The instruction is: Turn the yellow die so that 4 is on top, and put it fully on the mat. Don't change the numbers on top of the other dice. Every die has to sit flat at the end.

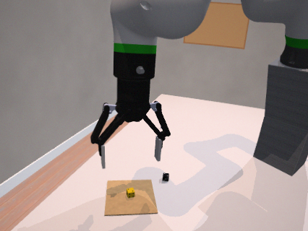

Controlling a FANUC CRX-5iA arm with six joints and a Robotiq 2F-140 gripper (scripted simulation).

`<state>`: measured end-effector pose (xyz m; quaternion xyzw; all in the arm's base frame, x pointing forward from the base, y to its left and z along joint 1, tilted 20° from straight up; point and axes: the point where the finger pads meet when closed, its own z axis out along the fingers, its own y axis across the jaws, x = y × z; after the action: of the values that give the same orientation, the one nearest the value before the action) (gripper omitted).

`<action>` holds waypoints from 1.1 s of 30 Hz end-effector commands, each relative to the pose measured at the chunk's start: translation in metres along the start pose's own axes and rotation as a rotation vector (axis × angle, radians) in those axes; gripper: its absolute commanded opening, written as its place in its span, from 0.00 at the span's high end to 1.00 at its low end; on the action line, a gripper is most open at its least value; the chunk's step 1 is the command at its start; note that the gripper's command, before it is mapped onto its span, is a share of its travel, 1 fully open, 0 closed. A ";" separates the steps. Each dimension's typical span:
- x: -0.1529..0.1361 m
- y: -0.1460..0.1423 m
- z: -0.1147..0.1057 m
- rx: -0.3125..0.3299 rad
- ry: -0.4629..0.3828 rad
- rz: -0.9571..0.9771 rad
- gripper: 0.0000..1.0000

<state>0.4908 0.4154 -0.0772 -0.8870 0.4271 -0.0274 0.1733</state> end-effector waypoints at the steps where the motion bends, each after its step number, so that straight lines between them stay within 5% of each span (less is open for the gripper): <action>1: 0.000 0.000 0.000 0.000 0.000 0.000 0.00; 17: 0.000 0.000 0.012 0.000 0.000 -0.006 0.00; 18: 0.000 0.000 0.012 0.000 0.000 -0.006 0.71; 33: 0.000 0.000 0.012 0.000 0.000 -0.006 0.71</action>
<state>0.4929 0.4190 -0.0889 -0.8884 0.4242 -0.0280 0.1732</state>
